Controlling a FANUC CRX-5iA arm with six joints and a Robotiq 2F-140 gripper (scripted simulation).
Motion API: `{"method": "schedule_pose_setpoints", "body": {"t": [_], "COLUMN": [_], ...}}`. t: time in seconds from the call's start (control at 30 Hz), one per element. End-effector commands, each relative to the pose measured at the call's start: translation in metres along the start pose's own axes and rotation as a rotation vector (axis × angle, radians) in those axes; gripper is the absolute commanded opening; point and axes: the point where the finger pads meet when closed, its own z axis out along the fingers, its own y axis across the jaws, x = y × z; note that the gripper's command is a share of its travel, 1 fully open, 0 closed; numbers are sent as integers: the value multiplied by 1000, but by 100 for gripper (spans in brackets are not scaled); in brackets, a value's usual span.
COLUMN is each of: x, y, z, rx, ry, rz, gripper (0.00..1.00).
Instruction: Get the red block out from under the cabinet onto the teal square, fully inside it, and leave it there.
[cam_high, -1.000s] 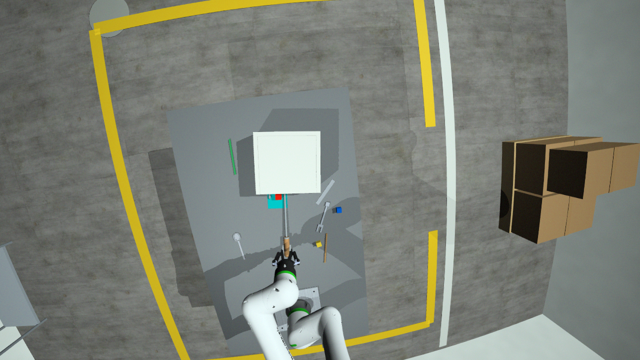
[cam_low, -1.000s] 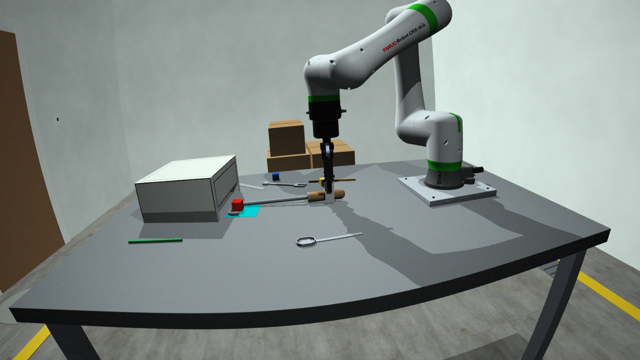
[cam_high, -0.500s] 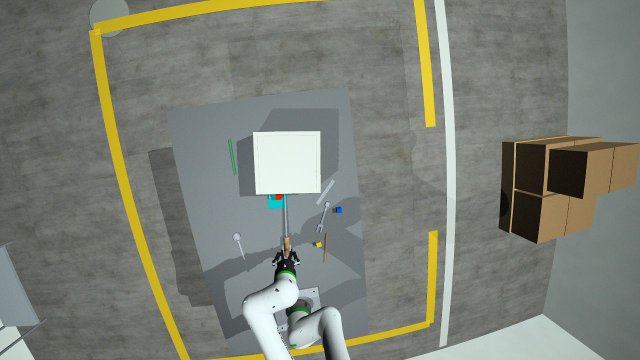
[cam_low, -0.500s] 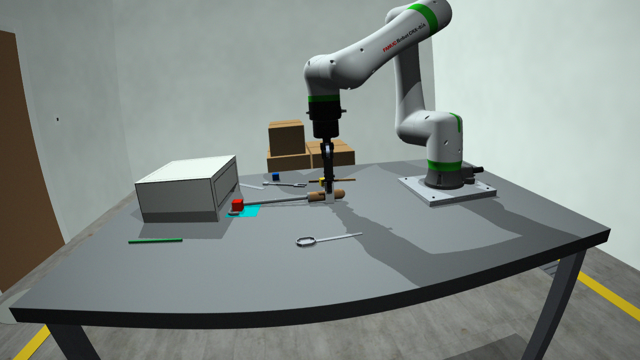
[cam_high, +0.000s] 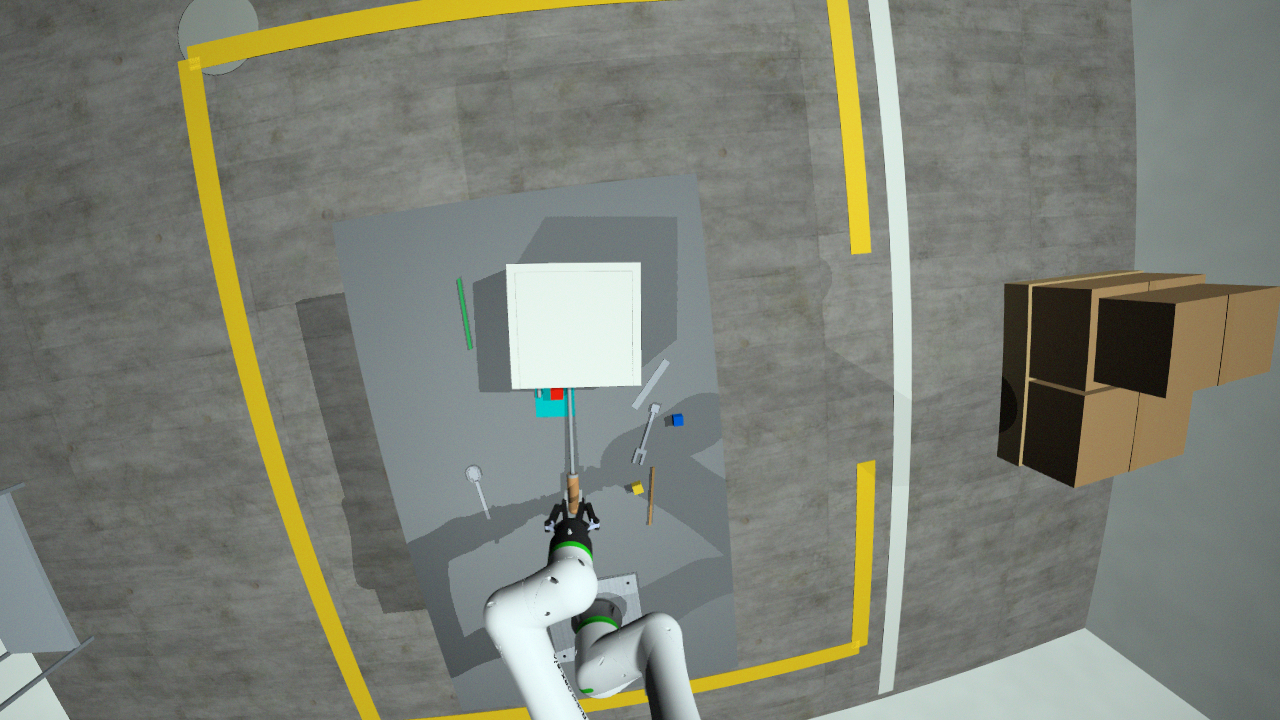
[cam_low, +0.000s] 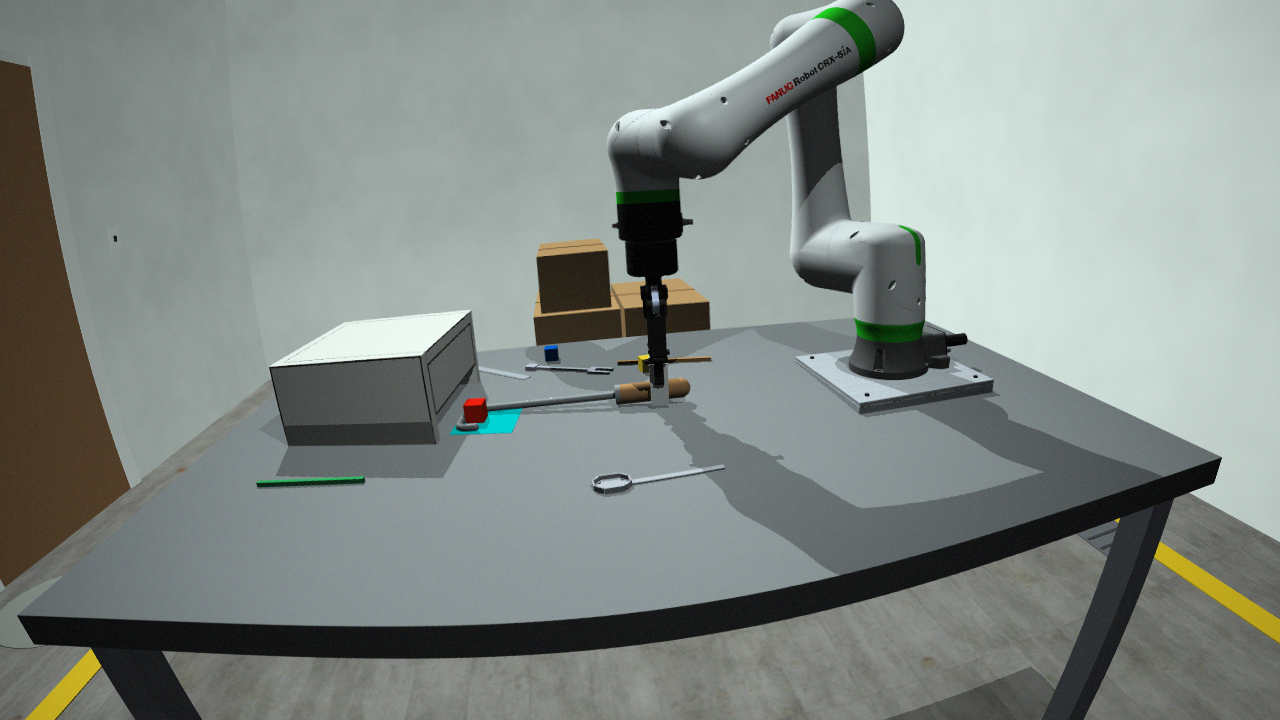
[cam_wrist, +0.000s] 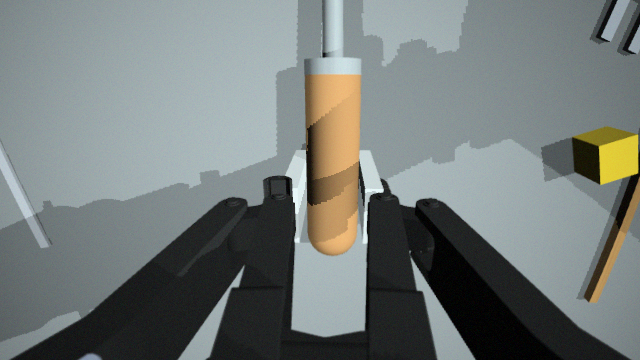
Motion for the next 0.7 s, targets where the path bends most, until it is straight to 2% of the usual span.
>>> {"method": "schedule_pose_setpoints", "body": {"t": [0.0,0.67], "x": [0,-10], "y": [0,-9], "z": [0,0], "rx": [0,0], "ry": [0,0], "rz": [0,0], "gripper": [0,0]}}
